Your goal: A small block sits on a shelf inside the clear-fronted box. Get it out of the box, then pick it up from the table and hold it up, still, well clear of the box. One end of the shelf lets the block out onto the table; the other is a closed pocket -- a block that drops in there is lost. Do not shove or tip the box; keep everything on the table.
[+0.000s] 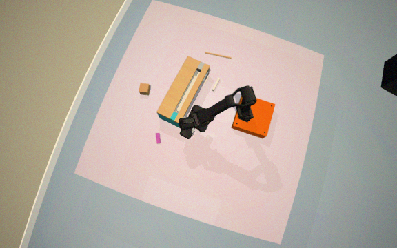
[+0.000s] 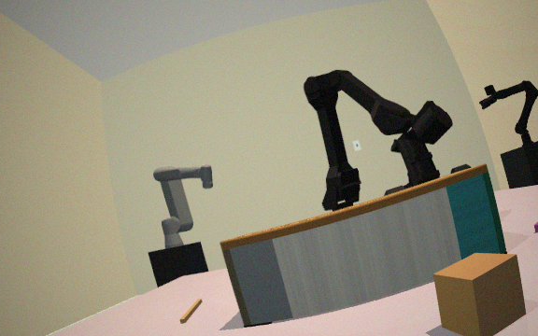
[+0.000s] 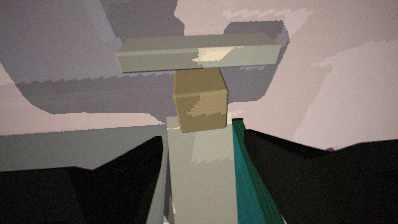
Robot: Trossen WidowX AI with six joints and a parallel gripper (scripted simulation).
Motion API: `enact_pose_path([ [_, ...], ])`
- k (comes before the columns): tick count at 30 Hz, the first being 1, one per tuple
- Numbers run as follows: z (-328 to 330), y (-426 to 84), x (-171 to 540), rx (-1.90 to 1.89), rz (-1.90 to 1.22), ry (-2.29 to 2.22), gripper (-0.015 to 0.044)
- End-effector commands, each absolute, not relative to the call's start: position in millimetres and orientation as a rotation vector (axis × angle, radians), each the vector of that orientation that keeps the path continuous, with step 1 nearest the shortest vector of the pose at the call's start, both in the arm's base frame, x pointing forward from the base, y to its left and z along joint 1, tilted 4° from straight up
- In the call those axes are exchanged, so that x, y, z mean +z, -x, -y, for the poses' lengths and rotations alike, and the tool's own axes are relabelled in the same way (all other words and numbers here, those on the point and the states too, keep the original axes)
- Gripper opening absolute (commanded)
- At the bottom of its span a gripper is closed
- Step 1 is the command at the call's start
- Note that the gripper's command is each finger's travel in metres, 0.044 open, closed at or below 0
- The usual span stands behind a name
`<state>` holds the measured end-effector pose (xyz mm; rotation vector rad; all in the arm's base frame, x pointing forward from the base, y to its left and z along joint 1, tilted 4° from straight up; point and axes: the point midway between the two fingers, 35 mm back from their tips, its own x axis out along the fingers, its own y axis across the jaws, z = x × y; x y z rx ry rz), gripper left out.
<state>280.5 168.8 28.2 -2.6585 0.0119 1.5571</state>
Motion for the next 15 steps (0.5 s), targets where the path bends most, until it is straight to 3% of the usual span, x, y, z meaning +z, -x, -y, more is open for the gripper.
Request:
enact_pose_path([
  [1, -168.9, -279.7, 20.5, 1.561, -0.013, 2.657, 0.0285],
  [15, -169.4, -278.5, -0.3, 1.562, -0.013, 2.657, 0.0285],
])
